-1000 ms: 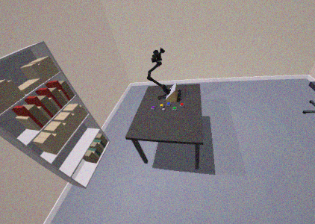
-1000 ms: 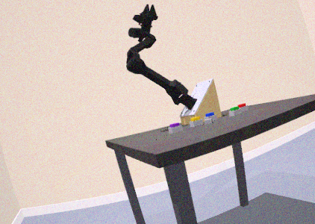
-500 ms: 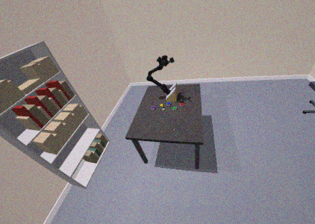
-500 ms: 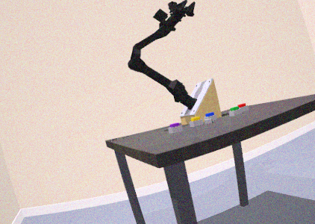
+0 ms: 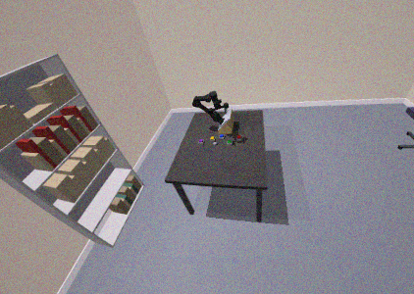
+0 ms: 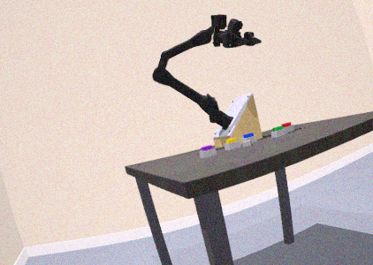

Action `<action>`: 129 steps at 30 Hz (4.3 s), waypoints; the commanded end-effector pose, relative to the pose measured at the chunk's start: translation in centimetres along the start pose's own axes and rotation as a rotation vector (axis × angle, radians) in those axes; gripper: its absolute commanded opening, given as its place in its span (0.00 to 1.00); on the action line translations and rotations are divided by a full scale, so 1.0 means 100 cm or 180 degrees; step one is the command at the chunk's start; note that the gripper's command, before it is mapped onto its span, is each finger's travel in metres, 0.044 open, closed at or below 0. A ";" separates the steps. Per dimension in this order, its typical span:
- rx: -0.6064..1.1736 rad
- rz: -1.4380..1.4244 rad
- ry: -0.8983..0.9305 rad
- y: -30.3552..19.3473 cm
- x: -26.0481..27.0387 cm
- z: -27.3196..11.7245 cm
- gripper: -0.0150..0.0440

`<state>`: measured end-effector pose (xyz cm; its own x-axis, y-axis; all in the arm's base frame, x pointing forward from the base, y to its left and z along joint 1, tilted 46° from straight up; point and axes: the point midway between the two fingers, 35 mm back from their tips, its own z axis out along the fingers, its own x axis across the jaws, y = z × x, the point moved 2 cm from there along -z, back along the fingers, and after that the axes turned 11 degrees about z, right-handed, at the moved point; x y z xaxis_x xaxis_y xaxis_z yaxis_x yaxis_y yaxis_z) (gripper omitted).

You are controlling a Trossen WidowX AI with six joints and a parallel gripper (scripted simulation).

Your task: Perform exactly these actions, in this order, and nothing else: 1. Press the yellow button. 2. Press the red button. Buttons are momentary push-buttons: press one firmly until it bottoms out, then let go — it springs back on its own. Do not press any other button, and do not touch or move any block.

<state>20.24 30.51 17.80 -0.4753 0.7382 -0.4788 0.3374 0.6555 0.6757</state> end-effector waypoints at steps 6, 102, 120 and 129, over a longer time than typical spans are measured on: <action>0.1795 0.0508 -0.0850 -0.121 -0.103 0.034 0.93; 0.3339 0.1038 -0.1656 -0.213 -0.172 -0.009 0.29; 0.3318 0.1081 -0.1435 -0.197 -0.032 0.064 0.29; 0.3332 0.1072 -0.1592 -0.234 0.083 0.088 0.29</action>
<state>17.22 21.17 -4.21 0.0357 0.7316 -0.6808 0.9897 0.0689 0.1259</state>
